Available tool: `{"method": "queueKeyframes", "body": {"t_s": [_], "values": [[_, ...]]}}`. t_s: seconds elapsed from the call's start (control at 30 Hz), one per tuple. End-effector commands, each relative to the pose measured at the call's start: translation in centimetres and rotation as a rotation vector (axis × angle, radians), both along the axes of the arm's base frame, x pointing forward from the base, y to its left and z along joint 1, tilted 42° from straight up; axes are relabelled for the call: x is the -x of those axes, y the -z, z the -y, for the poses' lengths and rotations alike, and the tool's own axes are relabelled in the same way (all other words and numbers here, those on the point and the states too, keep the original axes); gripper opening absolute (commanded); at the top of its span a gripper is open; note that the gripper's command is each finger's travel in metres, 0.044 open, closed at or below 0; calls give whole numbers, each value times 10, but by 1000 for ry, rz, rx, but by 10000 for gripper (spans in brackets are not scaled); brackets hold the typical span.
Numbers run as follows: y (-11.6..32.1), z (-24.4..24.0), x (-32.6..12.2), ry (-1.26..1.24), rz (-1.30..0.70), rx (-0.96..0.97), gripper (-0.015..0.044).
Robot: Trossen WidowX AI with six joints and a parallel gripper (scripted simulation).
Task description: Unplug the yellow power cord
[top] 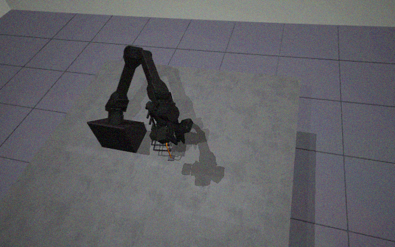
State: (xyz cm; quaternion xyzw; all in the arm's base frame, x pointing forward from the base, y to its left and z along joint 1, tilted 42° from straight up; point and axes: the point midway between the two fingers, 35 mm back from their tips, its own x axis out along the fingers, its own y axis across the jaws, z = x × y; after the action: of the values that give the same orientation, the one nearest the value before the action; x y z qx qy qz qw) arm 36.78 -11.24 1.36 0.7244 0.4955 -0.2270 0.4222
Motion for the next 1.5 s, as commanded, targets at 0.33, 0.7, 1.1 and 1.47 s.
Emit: {"method": "queueKeyframes", "body": {"t_s": [0.33, 0.7, 1.1, 1.47], "values": [[25, -68, 87, -326, -274, -91, 160], [18, -75, 88, -326, -274, -91, 160], [5, -90, 92, -326, -275, -92, 160], [-1, -98, 95, -326, -275, -93, 160]]}}
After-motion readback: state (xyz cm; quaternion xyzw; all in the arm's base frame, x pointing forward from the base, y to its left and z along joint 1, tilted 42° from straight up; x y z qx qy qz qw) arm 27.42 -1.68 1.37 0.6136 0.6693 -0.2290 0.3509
